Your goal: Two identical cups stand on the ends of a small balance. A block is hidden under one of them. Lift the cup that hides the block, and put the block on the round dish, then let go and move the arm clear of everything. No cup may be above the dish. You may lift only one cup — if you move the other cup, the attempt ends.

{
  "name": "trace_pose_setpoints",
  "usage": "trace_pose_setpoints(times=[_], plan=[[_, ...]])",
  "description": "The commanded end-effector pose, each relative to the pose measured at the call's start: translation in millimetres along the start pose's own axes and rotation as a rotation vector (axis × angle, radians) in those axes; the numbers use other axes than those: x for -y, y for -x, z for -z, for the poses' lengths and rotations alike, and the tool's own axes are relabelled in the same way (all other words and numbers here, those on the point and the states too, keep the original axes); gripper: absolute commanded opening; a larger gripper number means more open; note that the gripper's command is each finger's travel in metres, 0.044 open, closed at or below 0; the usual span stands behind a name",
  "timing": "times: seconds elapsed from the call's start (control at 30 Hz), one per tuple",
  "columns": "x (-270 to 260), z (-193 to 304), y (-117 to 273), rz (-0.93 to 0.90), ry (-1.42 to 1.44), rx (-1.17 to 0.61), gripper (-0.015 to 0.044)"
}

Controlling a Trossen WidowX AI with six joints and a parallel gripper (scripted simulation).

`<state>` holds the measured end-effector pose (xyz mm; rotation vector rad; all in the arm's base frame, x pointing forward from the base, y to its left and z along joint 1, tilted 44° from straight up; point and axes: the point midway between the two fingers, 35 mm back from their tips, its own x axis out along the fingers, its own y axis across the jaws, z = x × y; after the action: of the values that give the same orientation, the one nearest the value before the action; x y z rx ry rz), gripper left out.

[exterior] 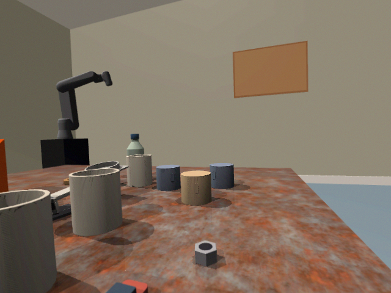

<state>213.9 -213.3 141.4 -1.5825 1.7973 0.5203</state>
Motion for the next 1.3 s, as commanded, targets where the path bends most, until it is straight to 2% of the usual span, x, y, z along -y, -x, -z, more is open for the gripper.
trace_pose_setpoints(times=[0.0,0.67,1.2,1.27], plan=[[-2.2,-1.5,-15.9,-0.003,0.007,0.004,0.0000],[-2.3,-1.4,-36.9,-0.003,0.007,0.003,0.0000],[-1.5,-0.3,-29.7,-0.003,0.004,-0.001,0.0420],[-0.1,-1.3,-11.3,-0.004,0.004,0.003,0.0440]])
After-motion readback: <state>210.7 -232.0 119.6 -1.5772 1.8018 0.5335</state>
